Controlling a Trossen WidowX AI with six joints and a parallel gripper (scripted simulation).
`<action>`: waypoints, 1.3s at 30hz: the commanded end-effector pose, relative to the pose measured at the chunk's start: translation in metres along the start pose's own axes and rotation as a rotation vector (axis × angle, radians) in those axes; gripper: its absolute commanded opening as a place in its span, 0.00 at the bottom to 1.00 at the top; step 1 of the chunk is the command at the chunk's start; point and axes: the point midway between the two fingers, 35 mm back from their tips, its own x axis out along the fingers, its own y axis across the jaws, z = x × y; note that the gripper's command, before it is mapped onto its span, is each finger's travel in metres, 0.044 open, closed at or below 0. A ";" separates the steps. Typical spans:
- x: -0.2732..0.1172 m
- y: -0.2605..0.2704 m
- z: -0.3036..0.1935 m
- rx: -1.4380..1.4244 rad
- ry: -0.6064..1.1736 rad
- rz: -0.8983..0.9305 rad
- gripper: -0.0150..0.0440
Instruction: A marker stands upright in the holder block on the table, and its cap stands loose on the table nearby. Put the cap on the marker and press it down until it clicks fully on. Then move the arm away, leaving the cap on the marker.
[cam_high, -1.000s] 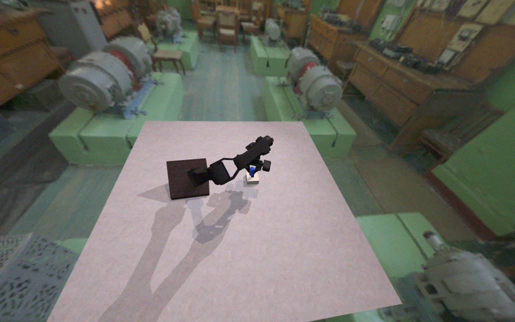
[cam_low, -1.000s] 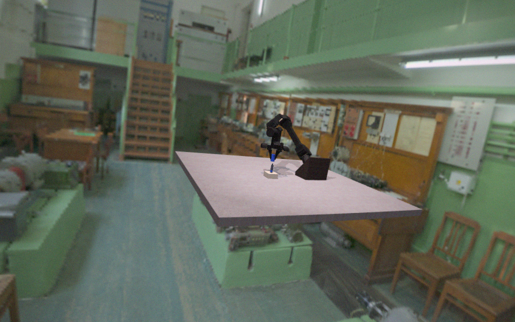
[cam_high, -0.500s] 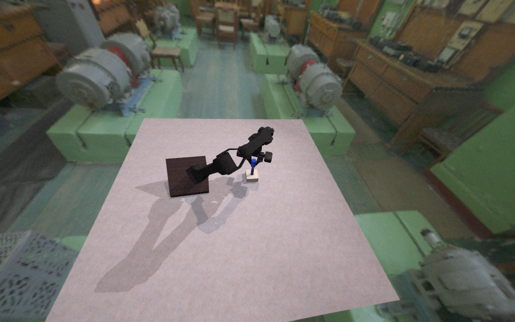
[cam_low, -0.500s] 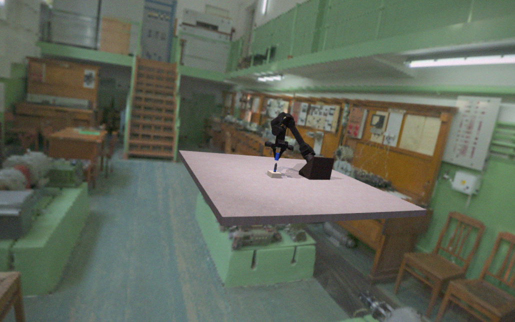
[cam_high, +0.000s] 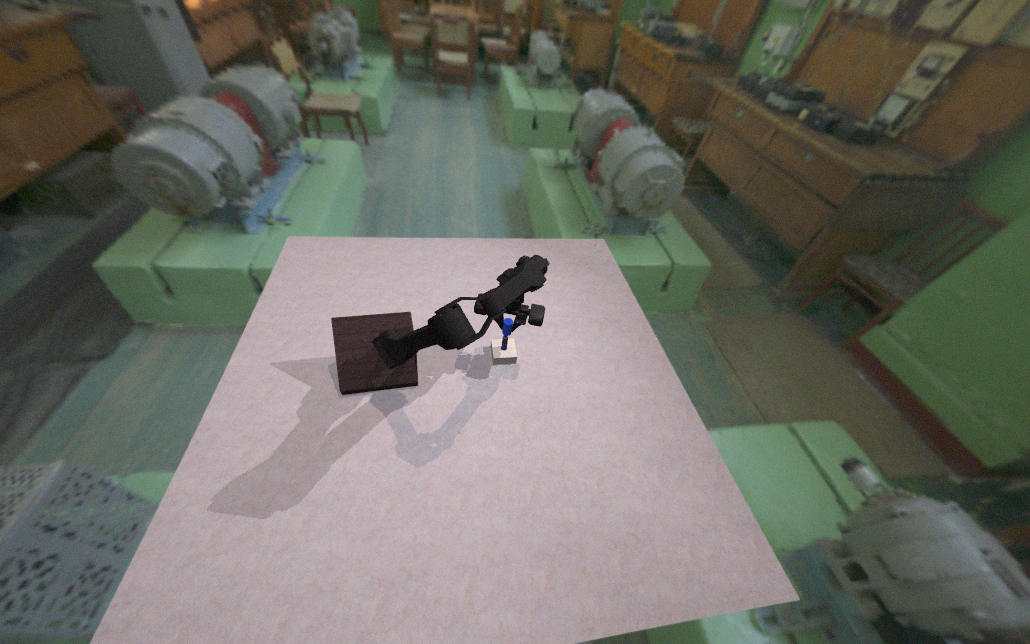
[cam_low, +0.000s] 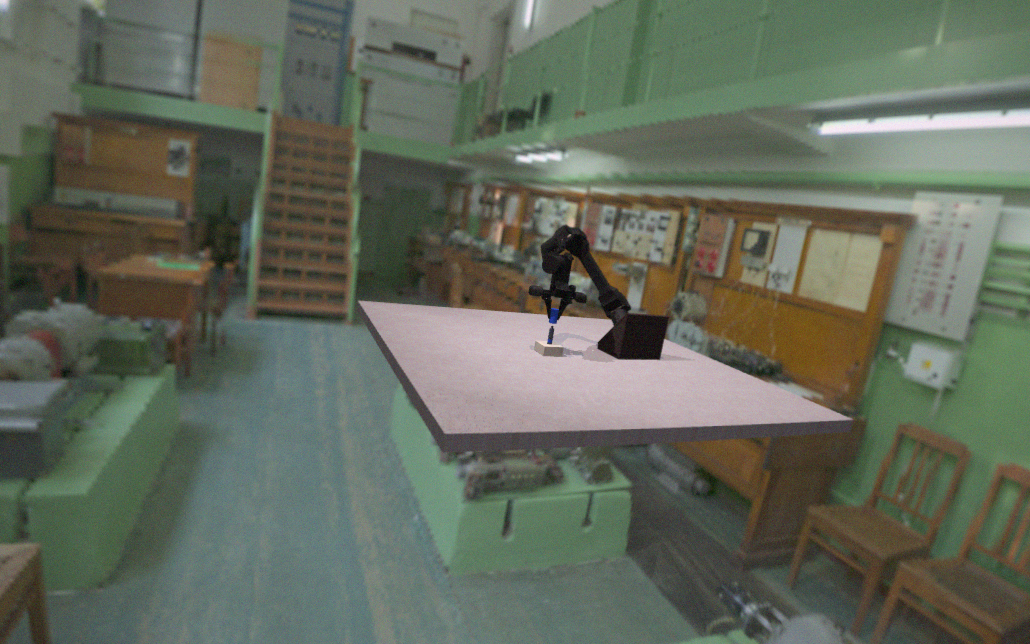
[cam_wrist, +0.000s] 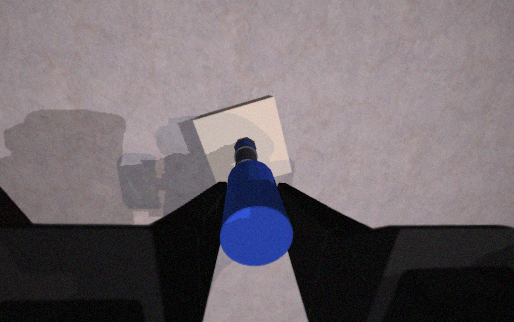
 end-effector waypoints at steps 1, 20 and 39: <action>0.009 0.001 0.000 -0.007 0.008 0.003 0.25; 0.039 0.001 -0.001 -0.007 0.009 0.002 0.25; 0.048 0.002 -0.001 -0.007 0.010 0.002 0.25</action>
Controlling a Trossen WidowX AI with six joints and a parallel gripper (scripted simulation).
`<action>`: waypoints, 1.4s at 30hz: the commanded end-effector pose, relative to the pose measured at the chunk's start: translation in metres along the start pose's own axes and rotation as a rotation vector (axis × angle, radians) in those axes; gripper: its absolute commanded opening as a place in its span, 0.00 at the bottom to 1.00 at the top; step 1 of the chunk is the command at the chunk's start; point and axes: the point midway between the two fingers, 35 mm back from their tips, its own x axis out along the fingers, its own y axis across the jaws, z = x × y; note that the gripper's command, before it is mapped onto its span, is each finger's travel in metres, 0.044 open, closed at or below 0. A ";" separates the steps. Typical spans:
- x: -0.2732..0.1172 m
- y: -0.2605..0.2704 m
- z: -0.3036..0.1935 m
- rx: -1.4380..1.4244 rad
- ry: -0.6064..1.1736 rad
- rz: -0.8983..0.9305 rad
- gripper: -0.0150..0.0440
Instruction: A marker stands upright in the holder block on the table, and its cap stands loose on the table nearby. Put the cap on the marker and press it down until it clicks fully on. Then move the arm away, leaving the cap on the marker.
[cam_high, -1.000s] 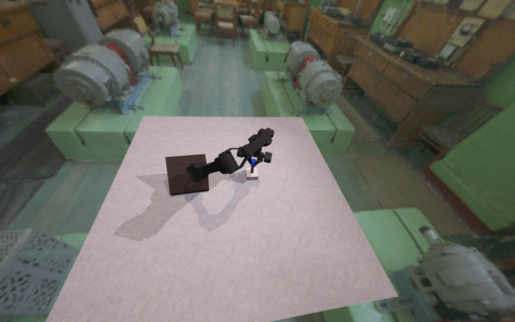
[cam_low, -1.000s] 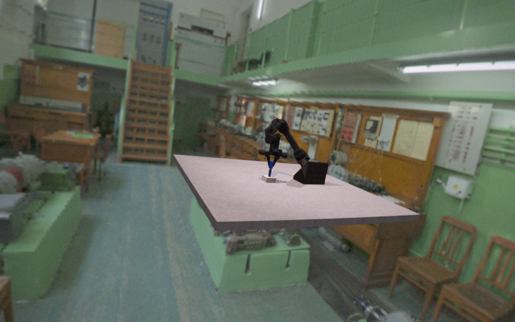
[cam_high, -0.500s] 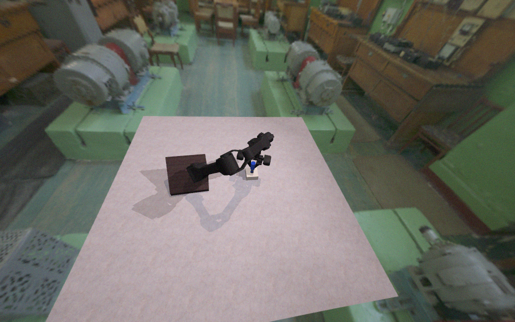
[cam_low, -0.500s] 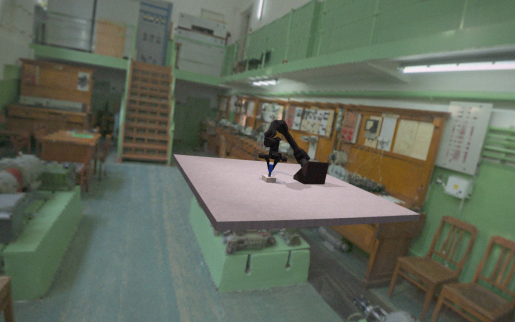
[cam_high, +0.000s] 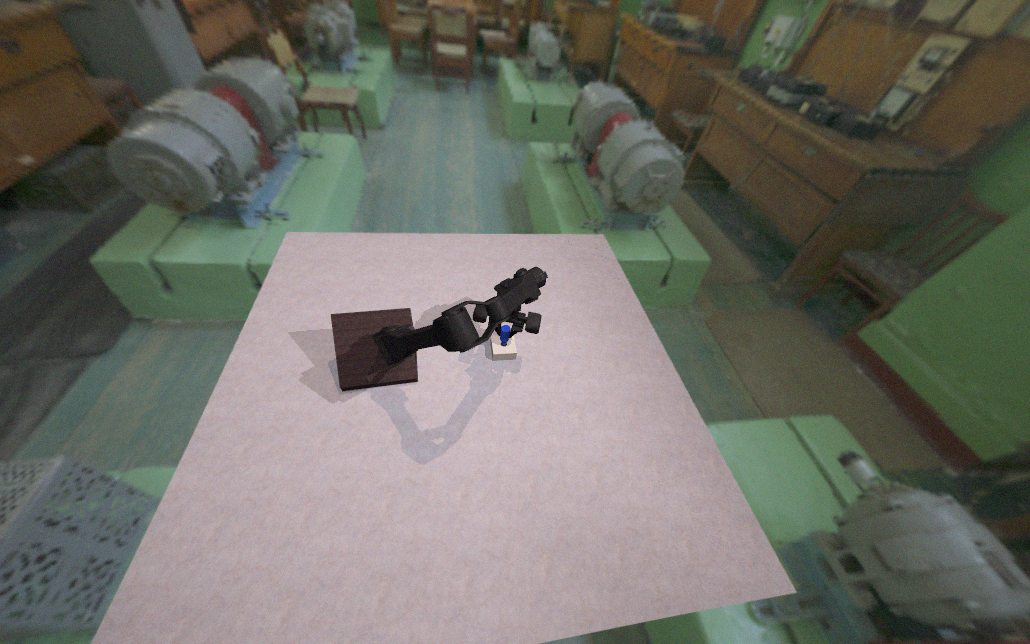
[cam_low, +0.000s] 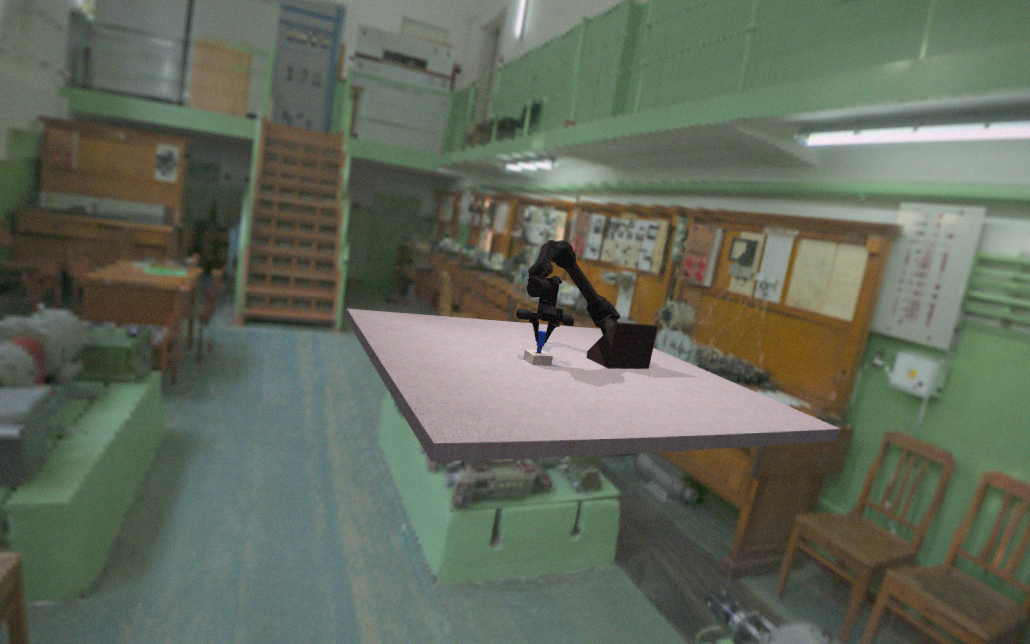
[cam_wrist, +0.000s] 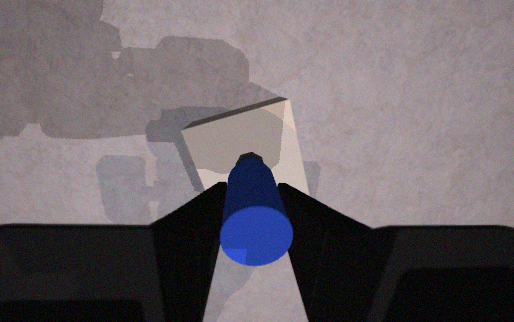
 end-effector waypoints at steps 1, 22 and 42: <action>0.001 0.000 0.000 -0.004 0.004 -0.004 0.25; 0.001 0.000 0.000 -0.004 0.004 -0.004 0.25; 0.000 0.000 0.000 0.000 0.000 0.000 0.34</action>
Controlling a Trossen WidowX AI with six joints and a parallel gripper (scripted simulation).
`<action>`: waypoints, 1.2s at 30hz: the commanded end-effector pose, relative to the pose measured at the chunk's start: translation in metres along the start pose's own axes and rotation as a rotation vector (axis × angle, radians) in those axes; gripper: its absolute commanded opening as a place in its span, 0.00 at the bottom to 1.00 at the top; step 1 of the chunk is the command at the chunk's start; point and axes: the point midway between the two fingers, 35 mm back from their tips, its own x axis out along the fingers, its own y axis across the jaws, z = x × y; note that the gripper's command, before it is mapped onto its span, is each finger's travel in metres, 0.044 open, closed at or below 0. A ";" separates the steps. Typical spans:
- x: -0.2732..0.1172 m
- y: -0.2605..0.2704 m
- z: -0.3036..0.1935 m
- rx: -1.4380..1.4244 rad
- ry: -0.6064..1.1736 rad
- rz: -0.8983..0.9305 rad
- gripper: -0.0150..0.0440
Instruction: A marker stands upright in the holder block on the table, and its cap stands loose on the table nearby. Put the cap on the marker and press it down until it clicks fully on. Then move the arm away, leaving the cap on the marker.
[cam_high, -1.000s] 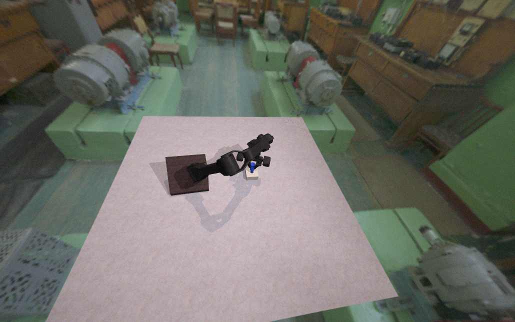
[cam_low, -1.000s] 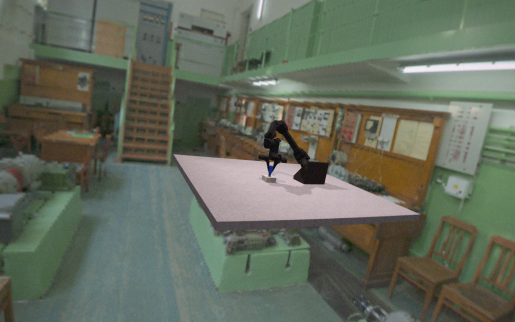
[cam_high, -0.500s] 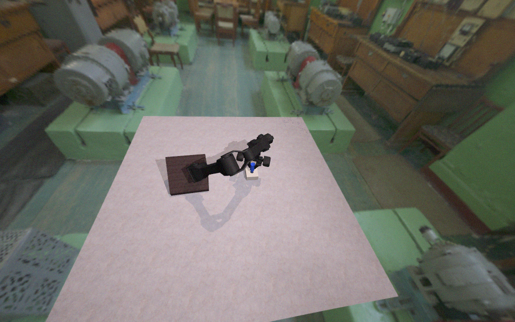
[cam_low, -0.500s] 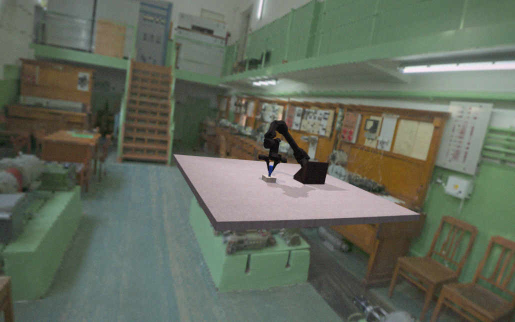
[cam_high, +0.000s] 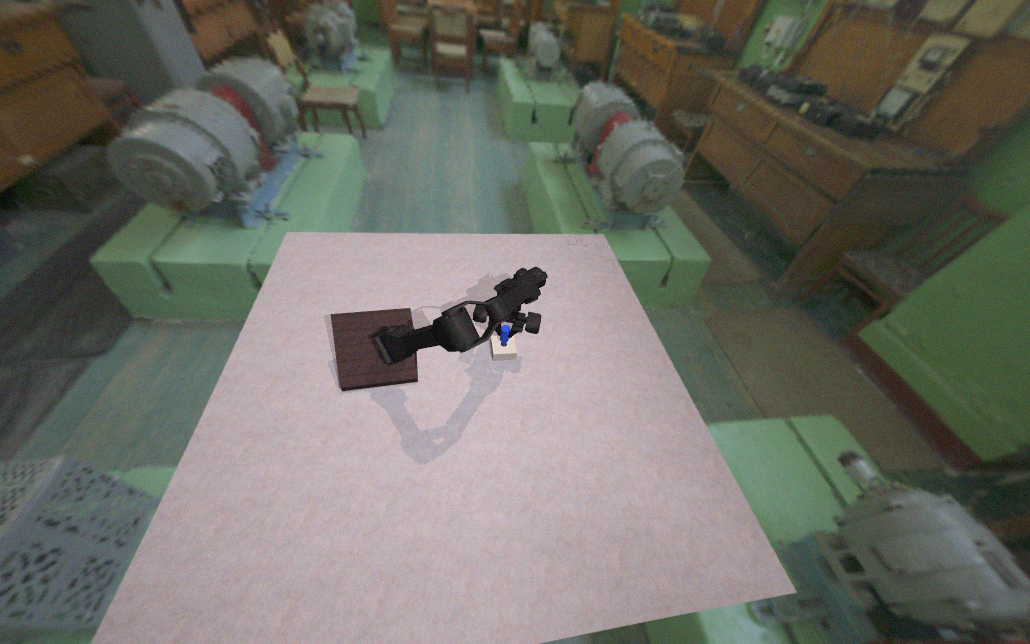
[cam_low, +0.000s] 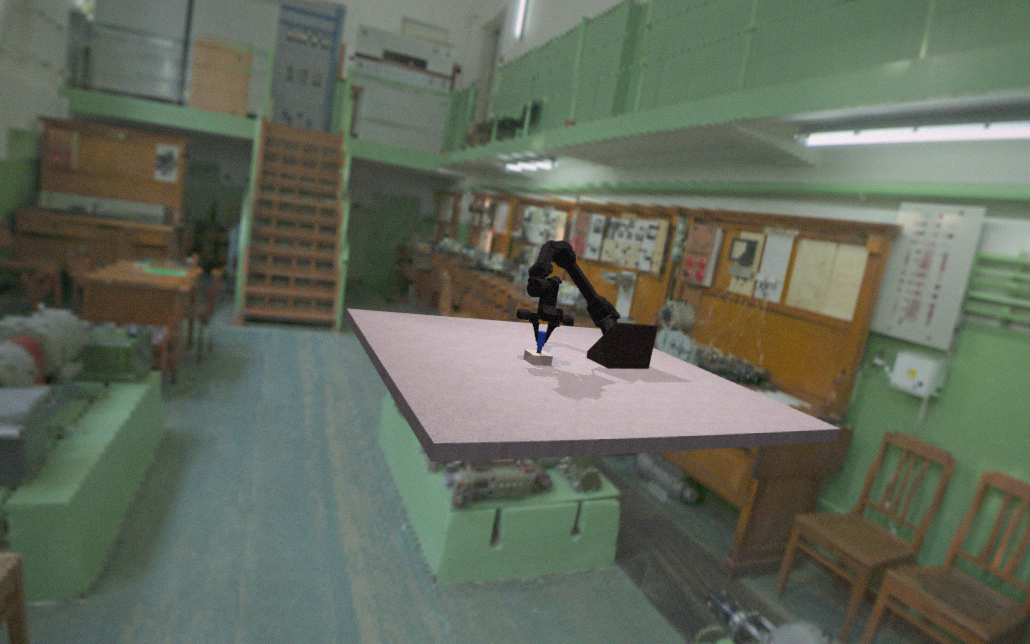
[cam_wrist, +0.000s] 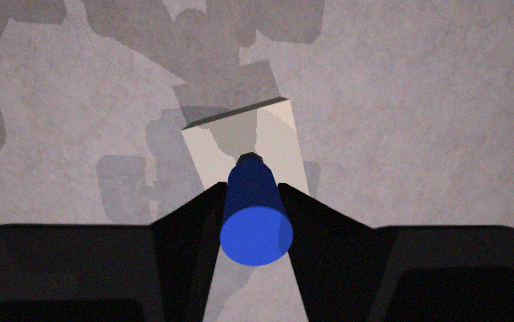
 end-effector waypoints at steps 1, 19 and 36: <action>0.000 0.000 0.000 0.000 0.000 0.000 0.39; -0.021 -0.001 0.002 -0.001 -0.003 0.001 1.00; -0.070 0.002 0.000 0.623 0.000 0.000 0.64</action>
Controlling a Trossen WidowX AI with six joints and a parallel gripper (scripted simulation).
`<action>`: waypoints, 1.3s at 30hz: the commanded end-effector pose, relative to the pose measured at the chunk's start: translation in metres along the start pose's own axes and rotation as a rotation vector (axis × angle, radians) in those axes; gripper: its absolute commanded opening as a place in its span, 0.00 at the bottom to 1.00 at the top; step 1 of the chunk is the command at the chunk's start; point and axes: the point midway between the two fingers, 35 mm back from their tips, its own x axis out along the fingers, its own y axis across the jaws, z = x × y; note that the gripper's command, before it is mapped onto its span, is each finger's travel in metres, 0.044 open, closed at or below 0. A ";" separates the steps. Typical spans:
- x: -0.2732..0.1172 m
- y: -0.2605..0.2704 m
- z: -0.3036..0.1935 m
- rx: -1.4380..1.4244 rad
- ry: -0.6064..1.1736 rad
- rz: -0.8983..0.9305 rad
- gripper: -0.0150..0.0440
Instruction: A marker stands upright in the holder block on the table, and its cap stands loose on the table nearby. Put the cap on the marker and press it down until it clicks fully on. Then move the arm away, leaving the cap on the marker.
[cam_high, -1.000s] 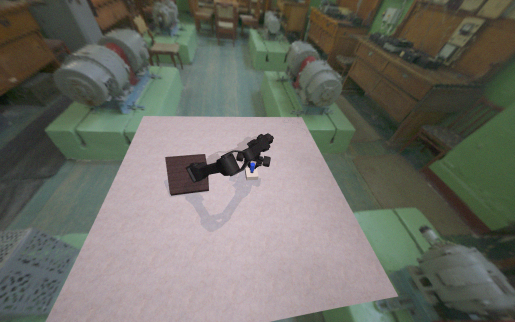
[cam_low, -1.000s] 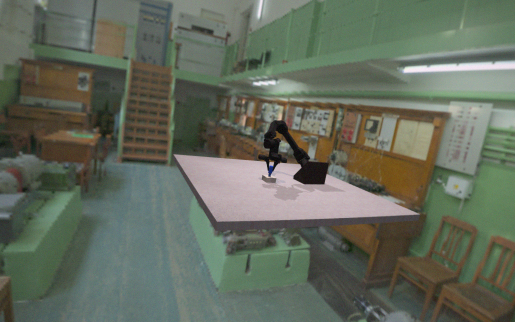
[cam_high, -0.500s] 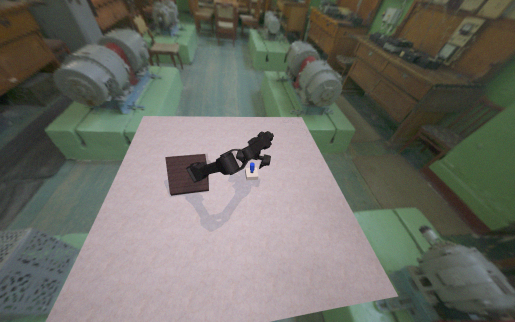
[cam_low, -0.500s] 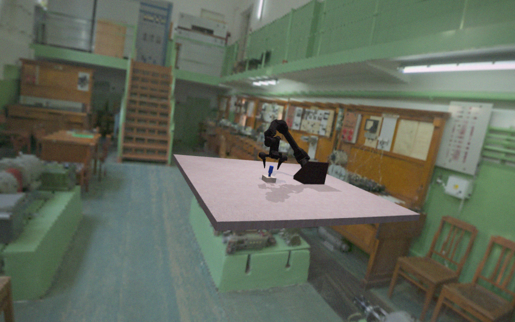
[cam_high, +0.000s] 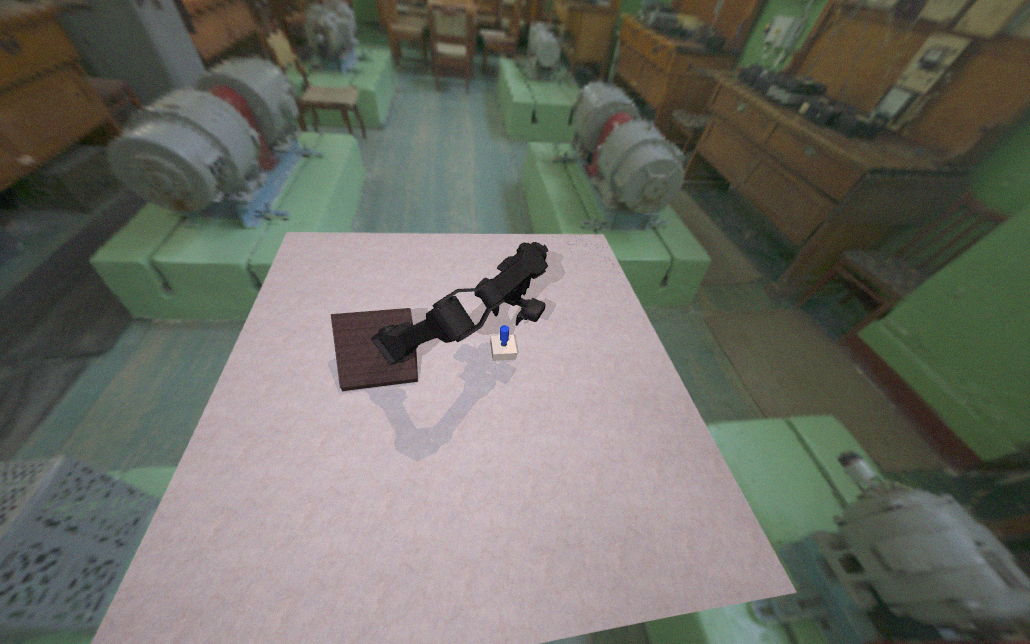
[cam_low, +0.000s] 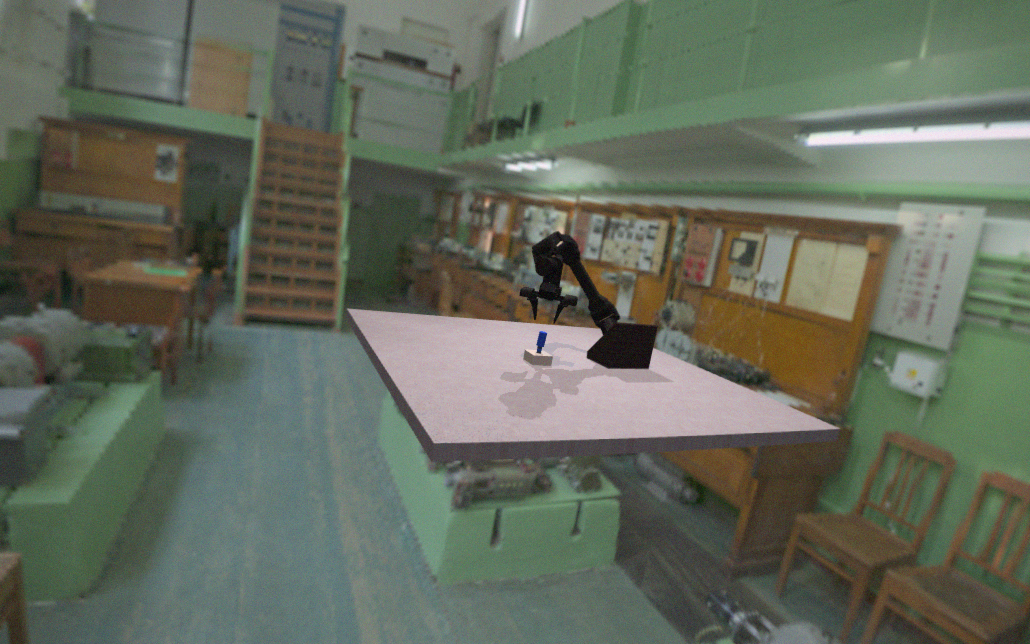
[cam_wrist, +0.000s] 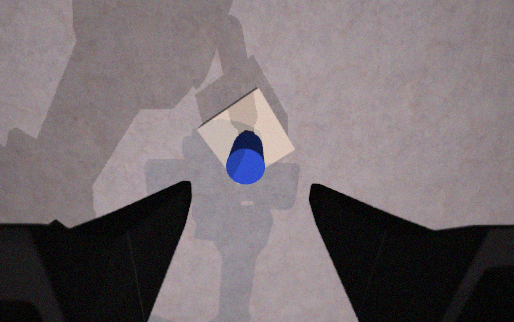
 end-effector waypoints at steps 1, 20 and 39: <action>0.002 0.001 -0.001 0.423 -0.001 0.003 0.60; 0.006 0.003 -0.002 0.950 0.000 0.001 0.25; 0.025 0.002 -0.002 0.950 0.000 0.000 0.25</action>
